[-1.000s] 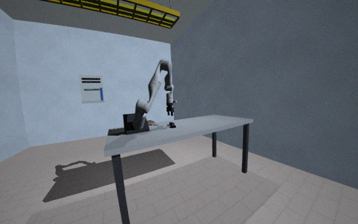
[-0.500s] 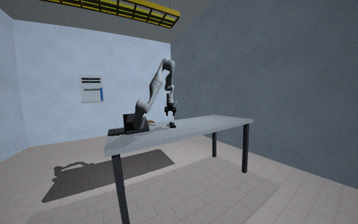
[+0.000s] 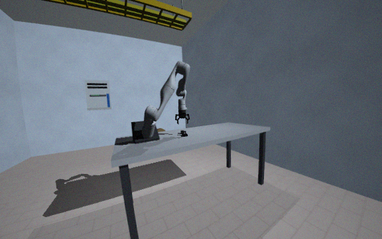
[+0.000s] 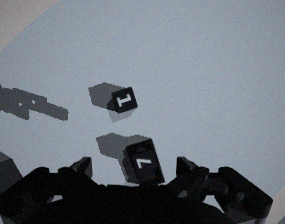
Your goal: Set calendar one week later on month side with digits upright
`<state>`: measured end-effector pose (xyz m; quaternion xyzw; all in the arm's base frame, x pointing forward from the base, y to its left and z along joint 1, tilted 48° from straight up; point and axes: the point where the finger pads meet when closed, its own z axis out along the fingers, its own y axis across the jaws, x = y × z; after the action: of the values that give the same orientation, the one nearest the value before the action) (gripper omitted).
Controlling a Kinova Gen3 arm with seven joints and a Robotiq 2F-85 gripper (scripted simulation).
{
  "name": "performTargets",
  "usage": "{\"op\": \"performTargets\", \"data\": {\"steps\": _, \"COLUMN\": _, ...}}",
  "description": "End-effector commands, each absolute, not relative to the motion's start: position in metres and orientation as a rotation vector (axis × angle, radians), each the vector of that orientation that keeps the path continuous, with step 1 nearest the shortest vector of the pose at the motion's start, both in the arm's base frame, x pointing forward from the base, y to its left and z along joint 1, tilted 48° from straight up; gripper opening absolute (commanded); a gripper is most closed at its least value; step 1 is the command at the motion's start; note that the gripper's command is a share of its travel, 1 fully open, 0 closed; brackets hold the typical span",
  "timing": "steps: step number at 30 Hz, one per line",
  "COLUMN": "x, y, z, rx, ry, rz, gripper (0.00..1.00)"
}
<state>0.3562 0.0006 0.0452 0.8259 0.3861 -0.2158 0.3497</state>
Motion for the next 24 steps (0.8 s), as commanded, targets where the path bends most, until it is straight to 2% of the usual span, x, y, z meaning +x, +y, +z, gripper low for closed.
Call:
{"op": "performTargets", "data": {"steps": 1, "x": 0.356, "y": -0.004, "z": 0.052, "rx": 2.128, "ry": 1.065, "rz": -0.582, "gripper": 1.00}}
{"op": "performTargets", "data": {"steps": 24, "x": 0.355, "y": -0.012, "z": 0.064, "rx": 2.000, "ry": 1.348, "rz": -0.676, "gripper": 1.00}}
